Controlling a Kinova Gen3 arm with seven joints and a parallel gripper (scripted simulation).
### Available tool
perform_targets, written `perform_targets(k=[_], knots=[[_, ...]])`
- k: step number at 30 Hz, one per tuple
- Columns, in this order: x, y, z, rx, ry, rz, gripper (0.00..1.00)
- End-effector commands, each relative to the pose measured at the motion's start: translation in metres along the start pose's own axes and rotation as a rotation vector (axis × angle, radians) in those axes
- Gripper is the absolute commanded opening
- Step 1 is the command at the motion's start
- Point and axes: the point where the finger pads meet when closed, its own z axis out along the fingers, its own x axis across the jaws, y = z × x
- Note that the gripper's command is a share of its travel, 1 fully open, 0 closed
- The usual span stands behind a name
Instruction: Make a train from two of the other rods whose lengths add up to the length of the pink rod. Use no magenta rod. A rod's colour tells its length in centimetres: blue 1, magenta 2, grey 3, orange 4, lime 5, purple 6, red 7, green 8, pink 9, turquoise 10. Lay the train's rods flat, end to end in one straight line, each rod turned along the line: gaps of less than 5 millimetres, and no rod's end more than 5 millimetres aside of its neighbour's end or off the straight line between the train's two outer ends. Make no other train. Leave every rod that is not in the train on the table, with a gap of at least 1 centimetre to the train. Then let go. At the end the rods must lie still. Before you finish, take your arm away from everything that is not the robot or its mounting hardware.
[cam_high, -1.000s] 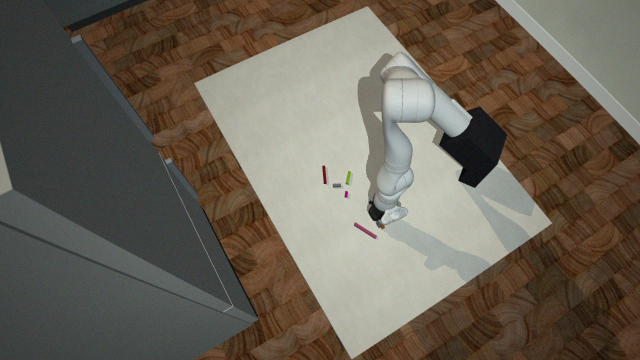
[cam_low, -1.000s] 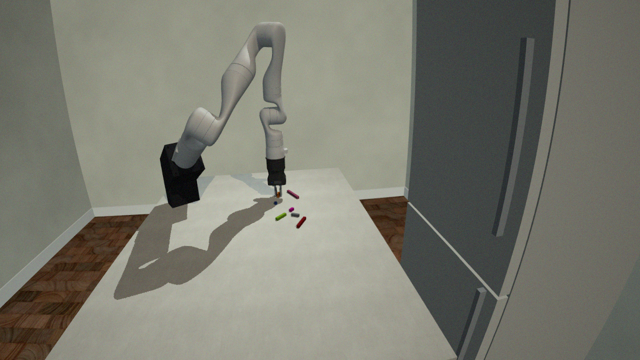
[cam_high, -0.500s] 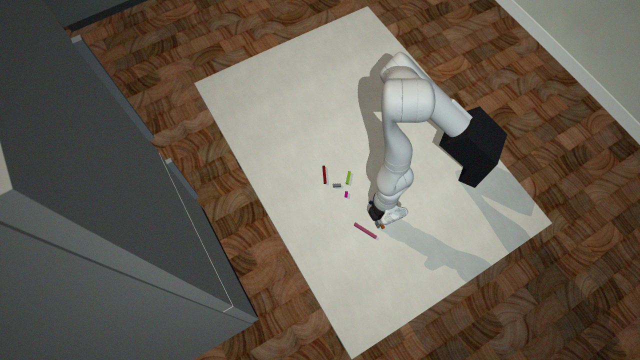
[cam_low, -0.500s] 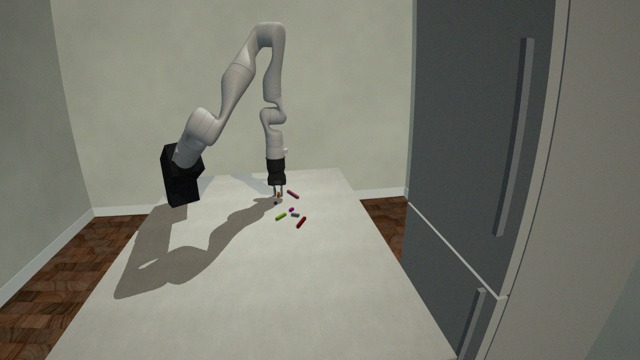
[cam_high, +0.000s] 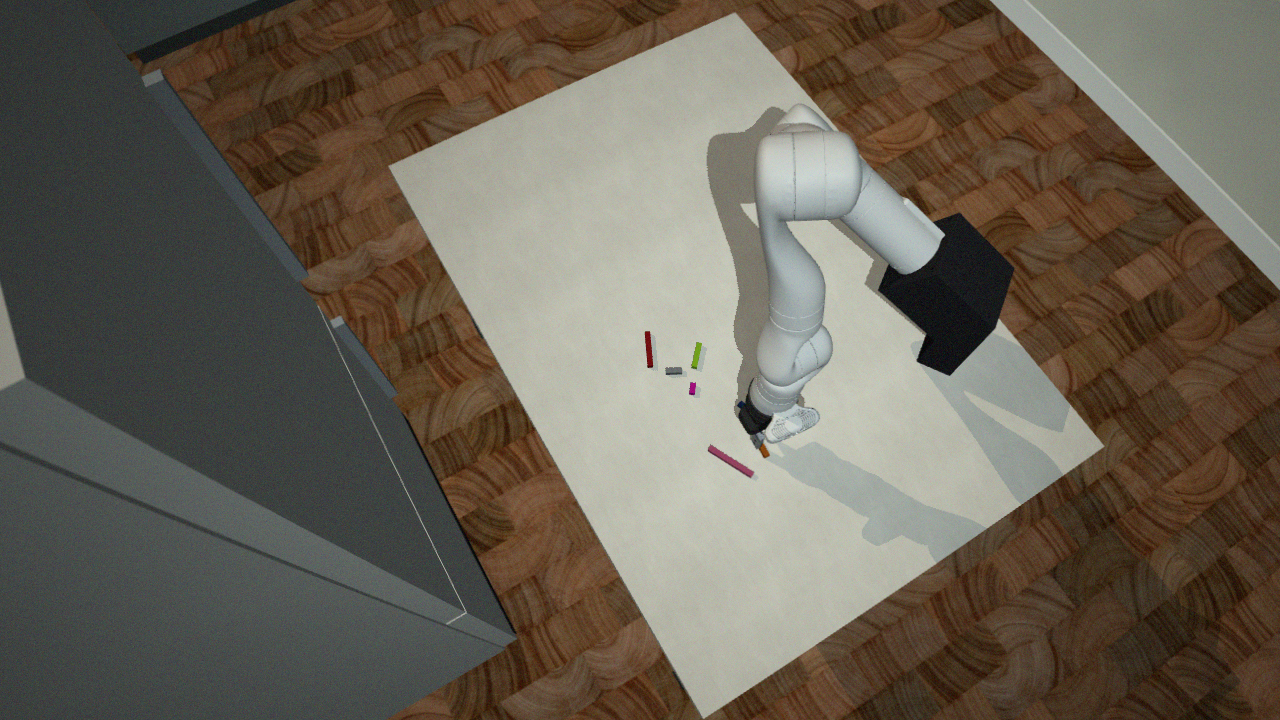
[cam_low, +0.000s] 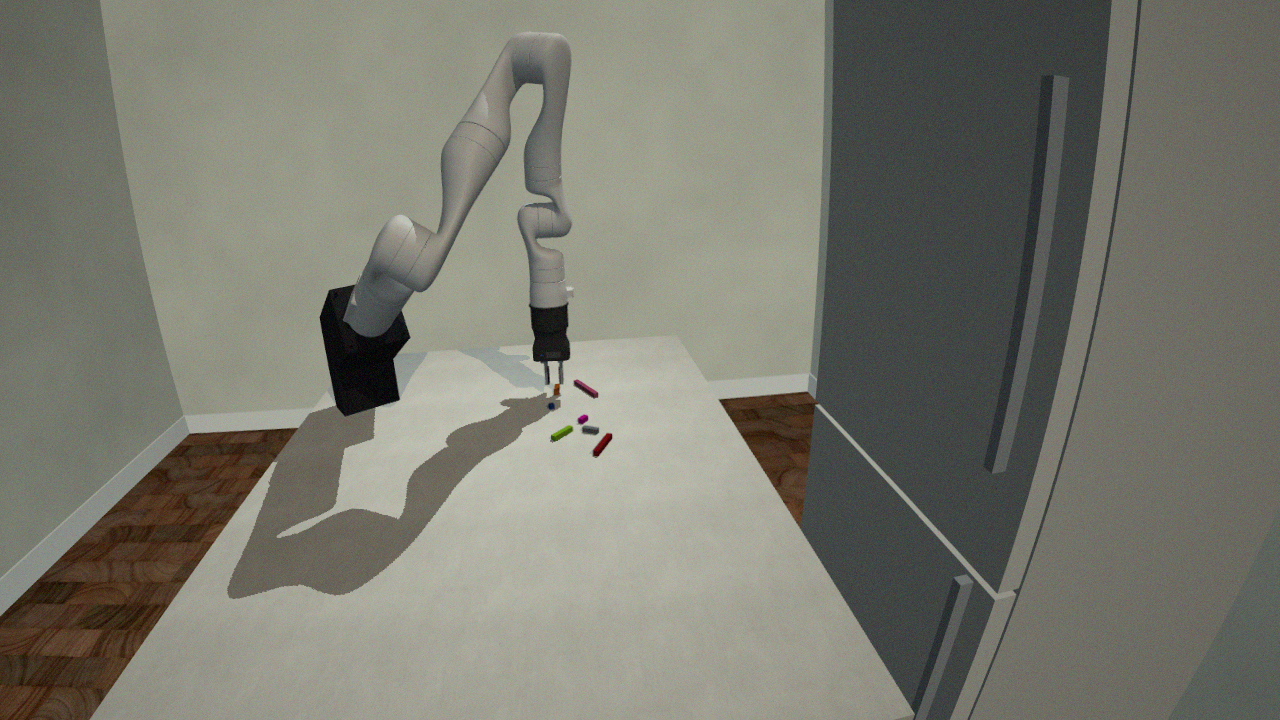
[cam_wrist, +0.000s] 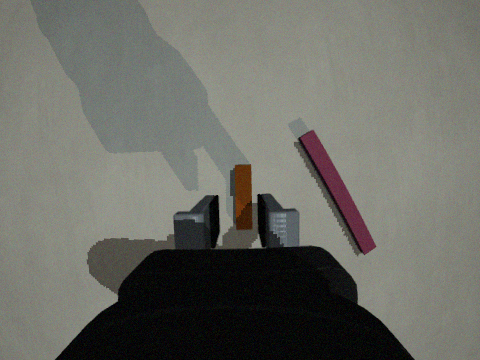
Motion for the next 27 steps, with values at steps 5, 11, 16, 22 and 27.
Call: perform_targets(k=[5, 11, 16, 22, 27], knots=[[0.003, -0.006, -0.033, 0.024, 0.004, 0.005, 0.54], [0.003, -0.006, -0.060, 0.024, 0.004, 0.005, 0.54], [0.003, -0.006, -0.068, 0.024, 0.004, 0.005, 0.54], [0.003, -0.006, -0.068, 0.024, 0.004, 0.005, 1.00], [0.003, -0.006, -0.068, 0.024, 0.004, 0.005, 1.00]])
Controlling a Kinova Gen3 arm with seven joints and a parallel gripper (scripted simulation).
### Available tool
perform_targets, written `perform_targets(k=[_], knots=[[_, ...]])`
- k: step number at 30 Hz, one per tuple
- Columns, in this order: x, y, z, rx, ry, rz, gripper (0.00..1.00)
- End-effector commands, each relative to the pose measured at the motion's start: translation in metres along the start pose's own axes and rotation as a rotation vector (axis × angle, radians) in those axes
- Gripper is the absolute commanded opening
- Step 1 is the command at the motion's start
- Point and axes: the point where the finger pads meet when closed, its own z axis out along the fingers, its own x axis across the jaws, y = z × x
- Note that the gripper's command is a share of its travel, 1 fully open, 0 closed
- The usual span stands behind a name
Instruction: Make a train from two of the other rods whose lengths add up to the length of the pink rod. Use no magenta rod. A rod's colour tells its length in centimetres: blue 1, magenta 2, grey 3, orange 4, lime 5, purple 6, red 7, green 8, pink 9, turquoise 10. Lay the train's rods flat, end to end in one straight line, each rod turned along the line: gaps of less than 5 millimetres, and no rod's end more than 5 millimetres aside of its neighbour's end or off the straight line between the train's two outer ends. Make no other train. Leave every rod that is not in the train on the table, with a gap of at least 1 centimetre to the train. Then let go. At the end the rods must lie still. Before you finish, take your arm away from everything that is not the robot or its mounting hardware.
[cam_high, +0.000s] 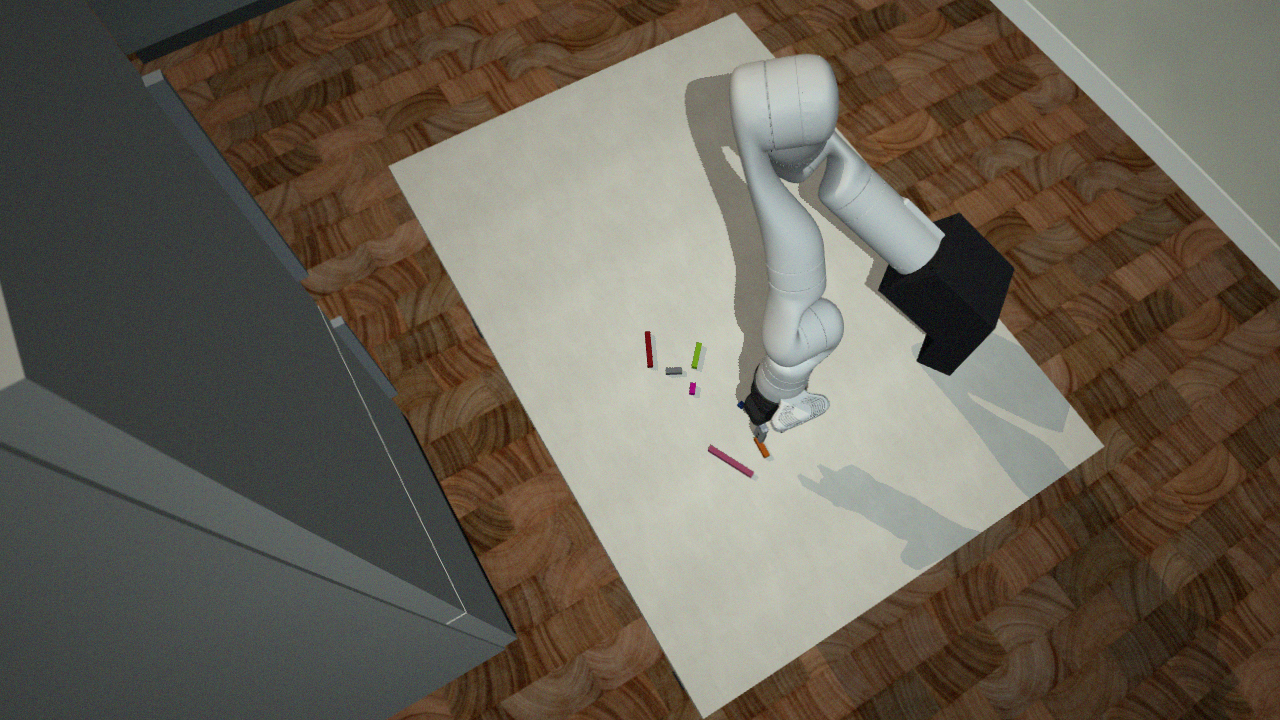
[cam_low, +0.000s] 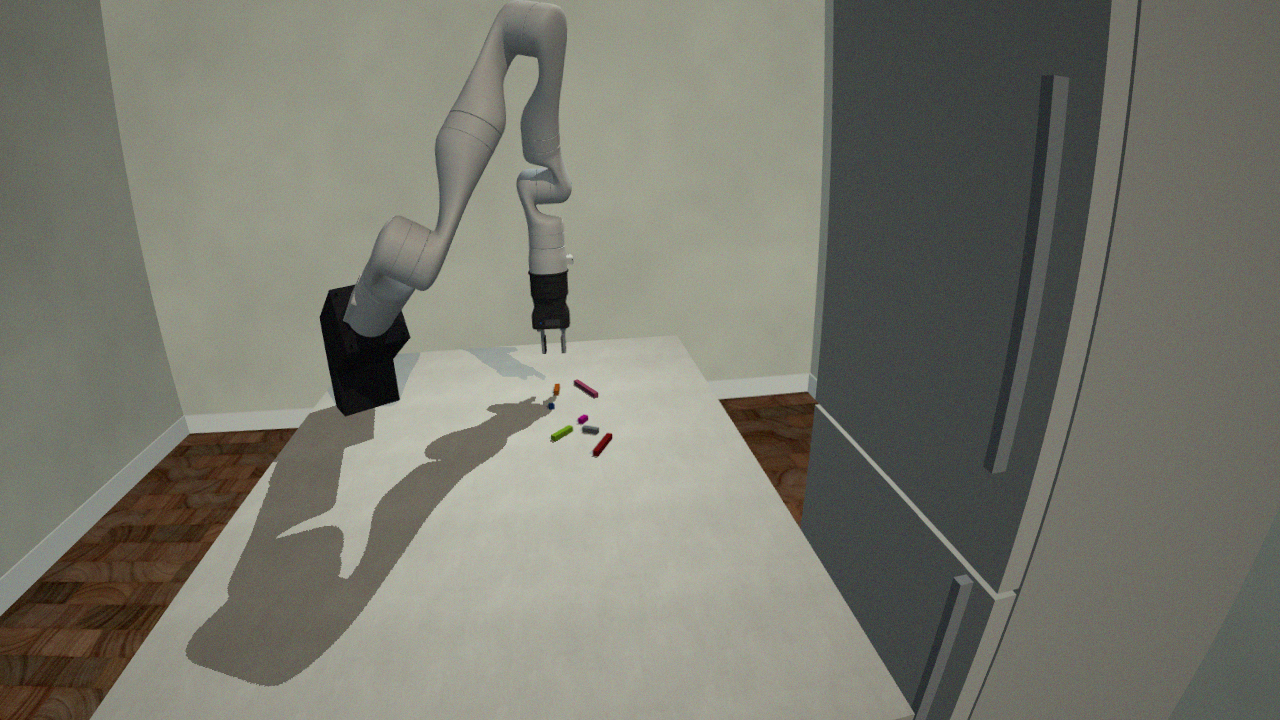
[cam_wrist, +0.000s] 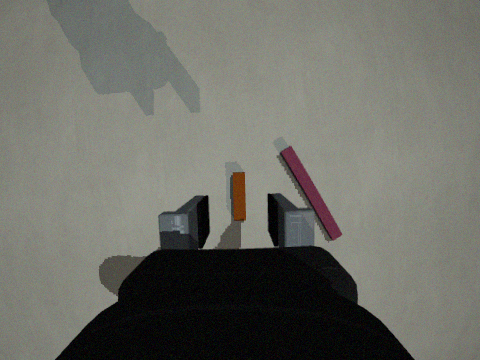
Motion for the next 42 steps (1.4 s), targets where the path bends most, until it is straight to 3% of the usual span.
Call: perform_targets(k=[1, 25, 42], knots=[[0.0002, -0.0007, -0.0008, 0.002, 0.001, 0.000, 1.00], [0.0002, 0.0001, -0.0007, 0.002, 0.000, -0.011, 1.00], [-0.0005, 0.0090, 0.0004, 0.001, -0.004, -0.142, 1.00]])
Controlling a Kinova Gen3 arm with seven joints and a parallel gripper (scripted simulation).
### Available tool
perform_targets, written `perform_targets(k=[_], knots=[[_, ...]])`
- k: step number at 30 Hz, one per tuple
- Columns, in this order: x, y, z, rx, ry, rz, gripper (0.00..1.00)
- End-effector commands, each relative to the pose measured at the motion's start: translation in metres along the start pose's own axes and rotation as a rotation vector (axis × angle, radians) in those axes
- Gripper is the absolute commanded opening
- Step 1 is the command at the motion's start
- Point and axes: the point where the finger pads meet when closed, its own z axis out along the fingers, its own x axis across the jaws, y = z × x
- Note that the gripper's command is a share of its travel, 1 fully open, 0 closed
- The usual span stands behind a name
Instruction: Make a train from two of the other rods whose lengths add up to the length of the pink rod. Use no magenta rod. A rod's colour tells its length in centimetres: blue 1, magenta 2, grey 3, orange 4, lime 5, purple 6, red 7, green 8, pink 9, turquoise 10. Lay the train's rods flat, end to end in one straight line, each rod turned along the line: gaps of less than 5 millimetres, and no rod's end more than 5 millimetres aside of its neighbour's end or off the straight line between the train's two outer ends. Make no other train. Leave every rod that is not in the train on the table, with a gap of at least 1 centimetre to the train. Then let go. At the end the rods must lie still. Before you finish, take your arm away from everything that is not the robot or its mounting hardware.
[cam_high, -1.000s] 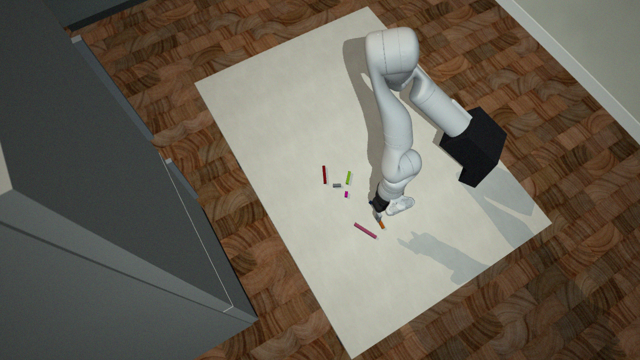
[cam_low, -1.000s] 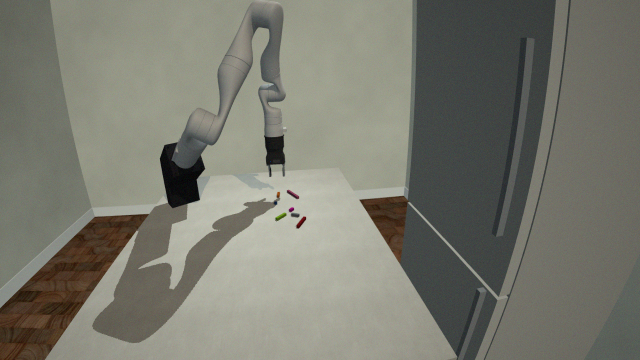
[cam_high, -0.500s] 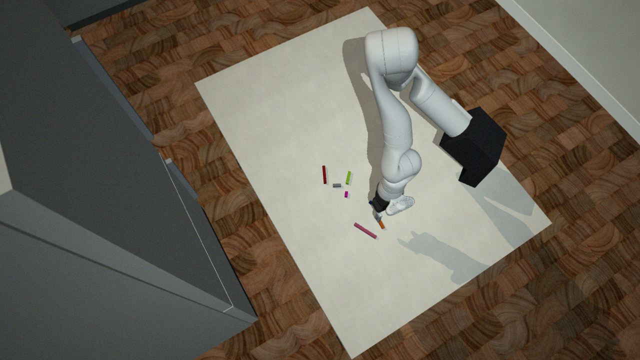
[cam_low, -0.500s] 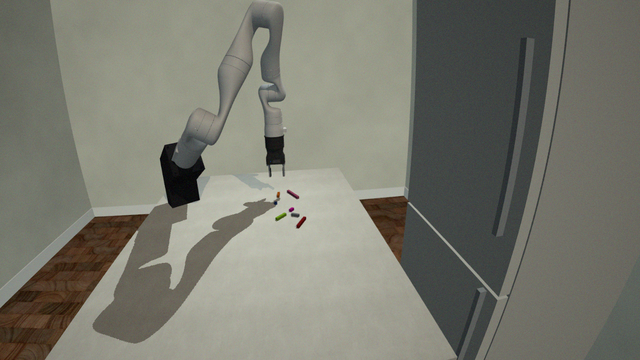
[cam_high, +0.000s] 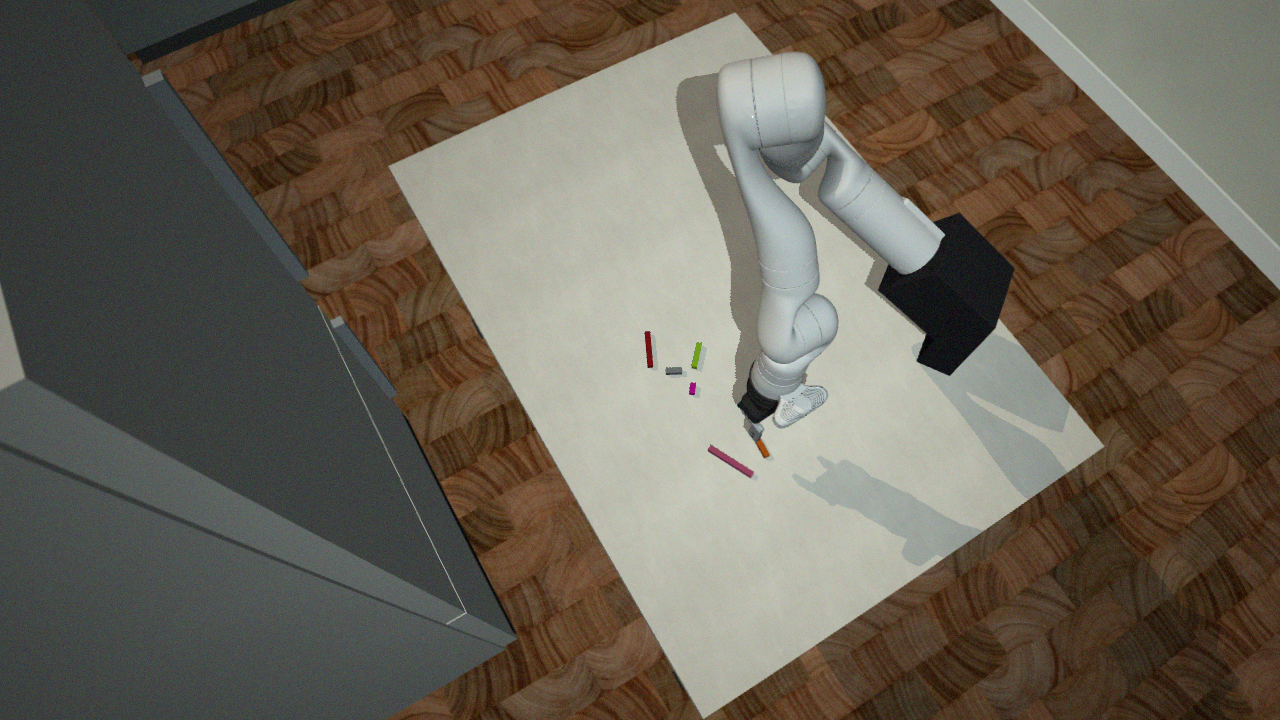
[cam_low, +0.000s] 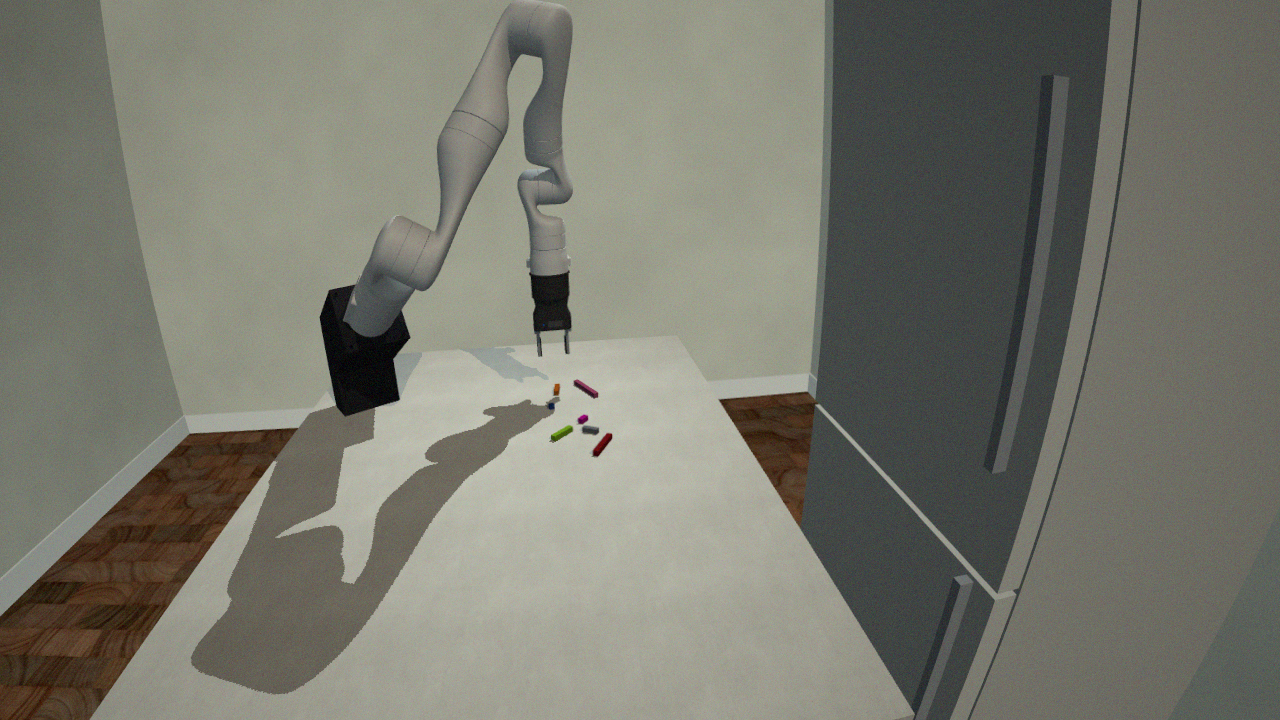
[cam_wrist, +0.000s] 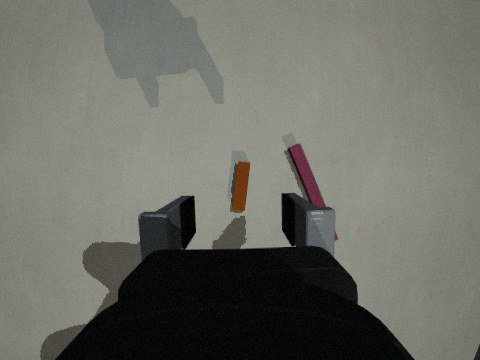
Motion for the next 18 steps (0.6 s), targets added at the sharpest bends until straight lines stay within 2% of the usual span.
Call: perform_targets(k=[1, 18], knots=[[0.000, 0.001, 0.000, 0.003, -0.004, -0.014, 1.00], [-0.005, 0.026, 0.003, 0.004, -0.012, -0.351, 1.00]])
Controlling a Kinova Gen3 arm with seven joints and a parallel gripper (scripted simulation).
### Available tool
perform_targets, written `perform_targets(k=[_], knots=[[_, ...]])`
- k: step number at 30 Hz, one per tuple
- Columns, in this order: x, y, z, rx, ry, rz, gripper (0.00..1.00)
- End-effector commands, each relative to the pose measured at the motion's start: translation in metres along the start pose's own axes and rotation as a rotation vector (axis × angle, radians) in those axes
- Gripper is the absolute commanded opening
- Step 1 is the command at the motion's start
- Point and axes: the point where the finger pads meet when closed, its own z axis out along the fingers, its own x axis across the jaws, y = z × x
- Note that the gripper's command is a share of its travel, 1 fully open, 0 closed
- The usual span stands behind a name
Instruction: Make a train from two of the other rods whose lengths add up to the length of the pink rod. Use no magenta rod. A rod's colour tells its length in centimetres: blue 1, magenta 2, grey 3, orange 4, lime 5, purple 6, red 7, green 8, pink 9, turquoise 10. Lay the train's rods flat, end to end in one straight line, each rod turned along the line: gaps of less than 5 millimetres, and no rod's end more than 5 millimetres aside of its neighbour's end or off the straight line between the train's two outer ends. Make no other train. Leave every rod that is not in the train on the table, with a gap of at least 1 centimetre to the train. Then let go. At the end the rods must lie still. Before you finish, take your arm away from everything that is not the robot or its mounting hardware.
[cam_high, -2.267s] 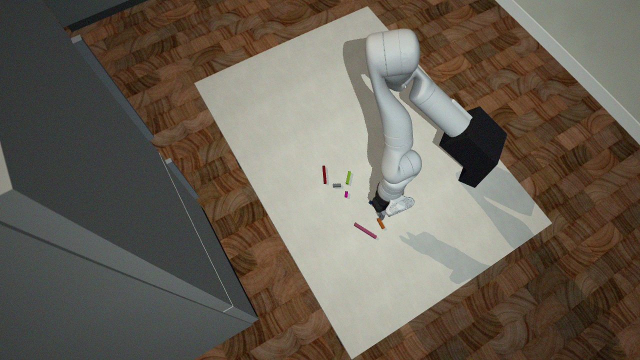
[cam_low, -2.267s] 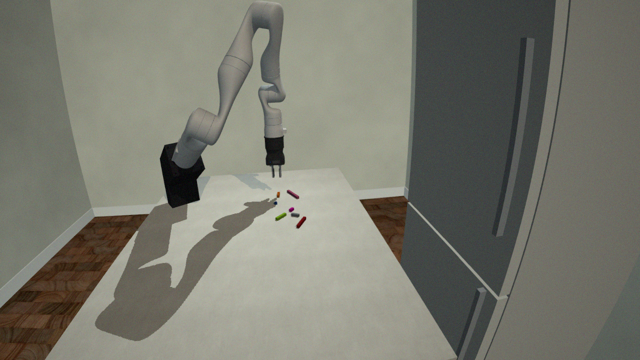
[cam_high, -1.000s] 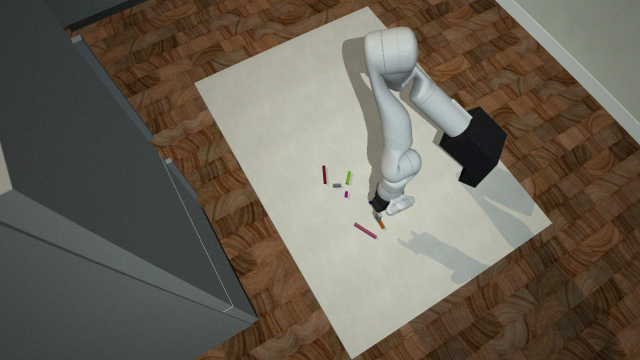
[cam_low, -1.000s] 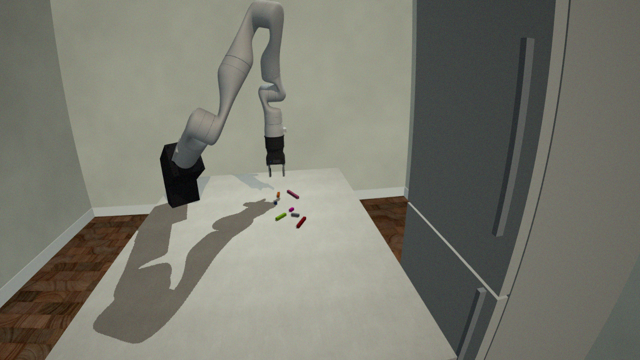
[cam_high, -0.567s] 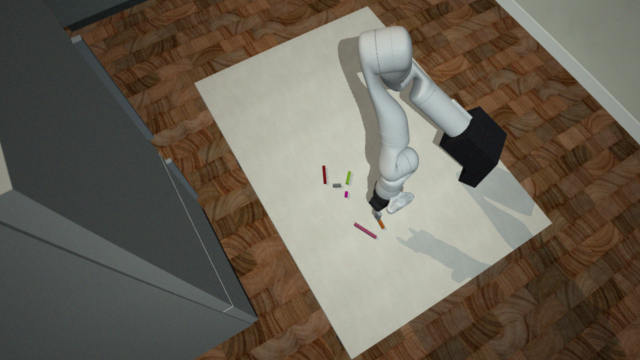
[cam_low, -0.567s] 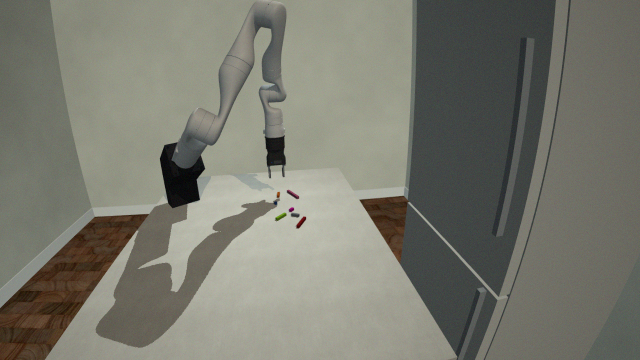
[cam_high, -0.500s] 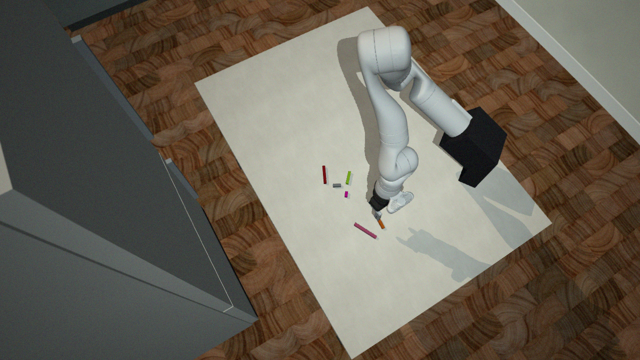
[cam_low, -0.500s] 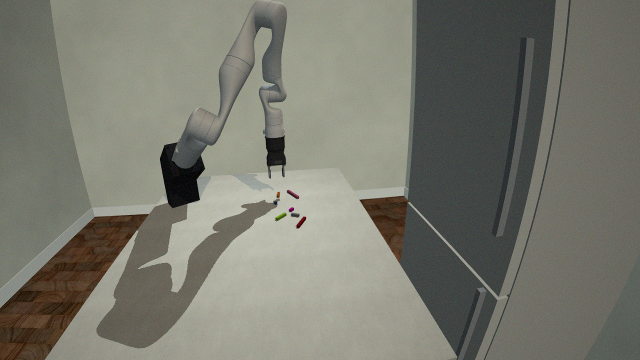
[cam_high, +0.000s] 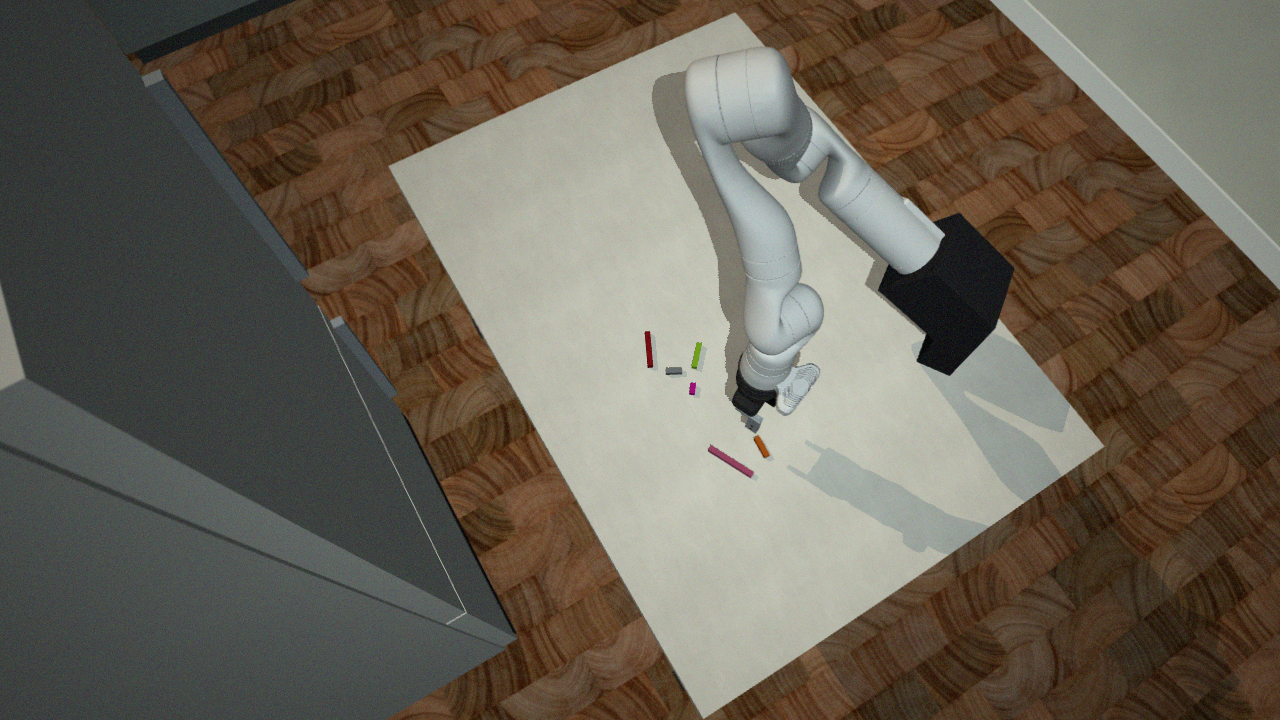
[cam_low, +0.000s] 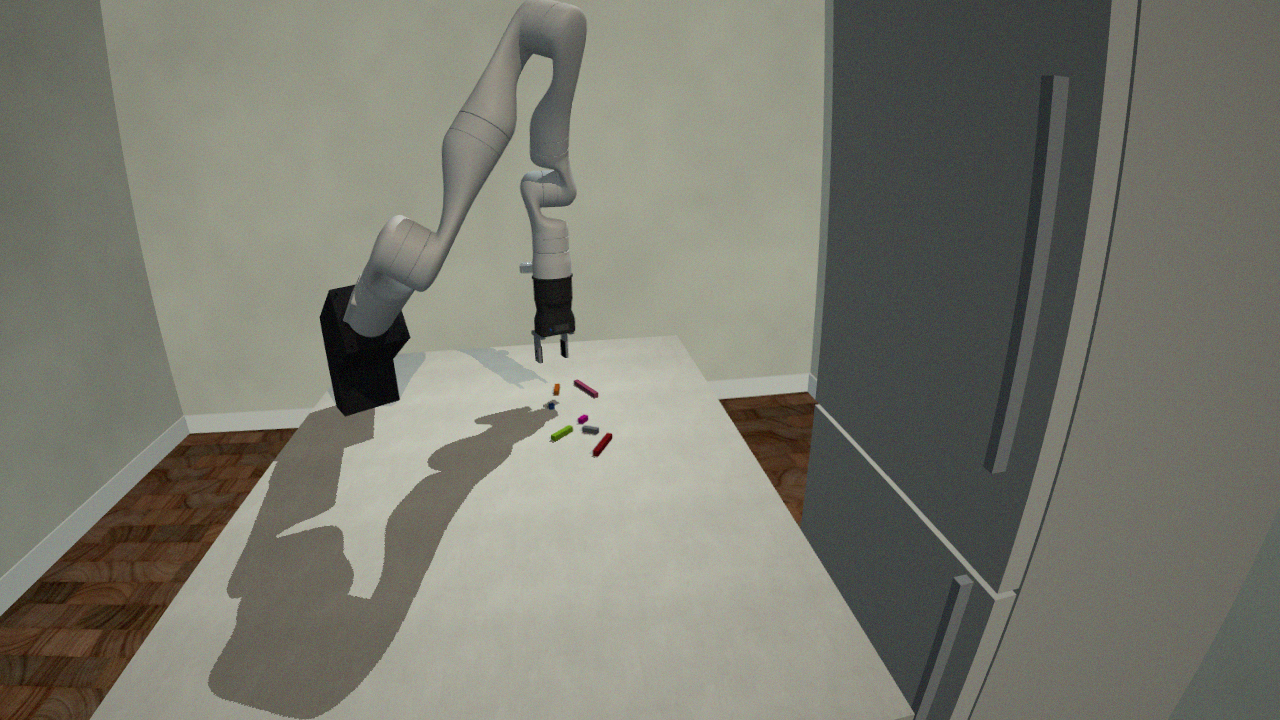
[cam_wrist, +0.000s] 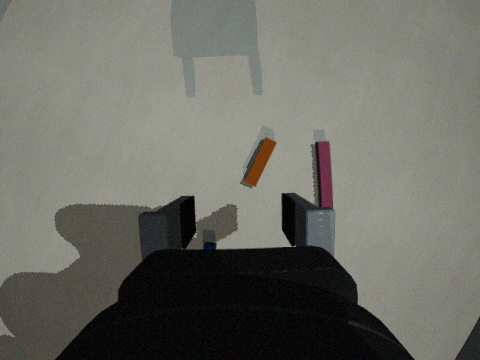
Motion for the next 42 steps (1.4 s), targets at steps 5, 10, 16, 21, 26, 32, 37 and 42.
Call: perform_targets(k=[5, 10, 16, 21, 26, 32, 37, 42], knots=[[-0.007, 0.013, 0.001, 0.009, -0.007, -0.165, 1.00], [-0.013, 0.025, 0.003, 0.010, -0.009, -0.331, 1.00], [-0.019, 0.035, 0.004, 0.012, -0.009, -0.471, 1.00], [-0.026, 0.050, 0.006, 0.014, -0.009, -0.653, 1.00], [-0.032, 0.065, 0.007, 0.015, -0.008, -0.836, 1.00], [-0.038, 0.080, 0.009, 0.015, -0.005, -1.018, 1.00], [-0.042, 0.093, 0.011, 0.015, -0.003, -1.159, 1.00], [-0.047, 0.107, 0.012, 0.014, 0.000, -1.325, 1.00]])
